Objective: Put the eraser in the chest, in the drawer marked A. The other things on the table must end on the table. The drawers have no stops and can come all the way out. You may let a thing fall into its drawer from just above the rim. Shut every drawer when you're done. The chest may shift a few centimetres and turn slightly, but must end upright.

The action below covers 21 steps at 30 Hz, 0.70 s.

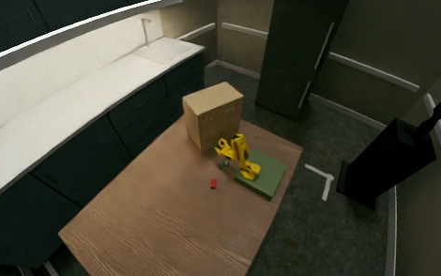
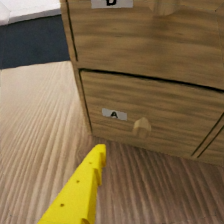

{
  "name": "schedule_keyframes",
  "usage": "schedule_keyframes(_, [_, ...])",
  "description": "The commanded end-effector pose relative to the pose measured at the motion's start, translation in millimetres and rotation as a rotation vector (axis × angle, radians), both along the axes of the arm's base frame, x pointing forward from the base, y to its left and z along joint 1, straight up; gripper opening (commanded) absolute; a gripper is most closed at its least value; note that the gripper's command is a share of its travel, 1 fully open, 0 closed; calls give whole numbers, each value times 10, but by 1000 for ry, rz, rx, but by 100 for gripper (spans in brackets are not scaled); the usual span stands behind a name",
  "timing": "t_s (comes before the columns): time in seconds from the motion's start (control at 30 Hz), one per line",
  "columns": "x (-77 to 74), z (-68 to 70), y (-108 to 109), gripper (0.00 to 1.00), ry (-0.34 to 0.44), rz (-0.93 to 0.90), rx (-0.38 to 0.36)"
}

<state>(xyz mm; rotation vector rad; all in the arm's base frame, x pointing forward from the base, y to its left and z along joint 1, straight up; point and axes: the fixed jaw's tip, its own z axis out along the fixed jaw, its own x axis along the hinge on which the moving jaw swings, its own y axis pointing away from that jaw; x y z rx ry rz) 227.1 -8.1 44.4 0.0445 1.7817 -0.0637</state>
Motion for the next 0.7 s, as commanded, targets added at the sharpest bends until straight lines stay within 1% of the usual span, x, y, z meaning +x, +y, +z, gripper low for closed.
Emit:
schedule_keyframes(0.0, [-6, 11, 26, 50, -1, 9, 9])
schedule_keyframes(0.33, [77, 192, -183, 50, -21, -77, 8])
schedule_keyframes(0.5, [92, 289, -290, 50, -31, -120, 6])
schedule_keyframes(0.57, [92, 289, -290, 50, -31, -120, 6])
schedule_keyframes(0.67, [93, 348, -353, 50, -37, -146, 5])
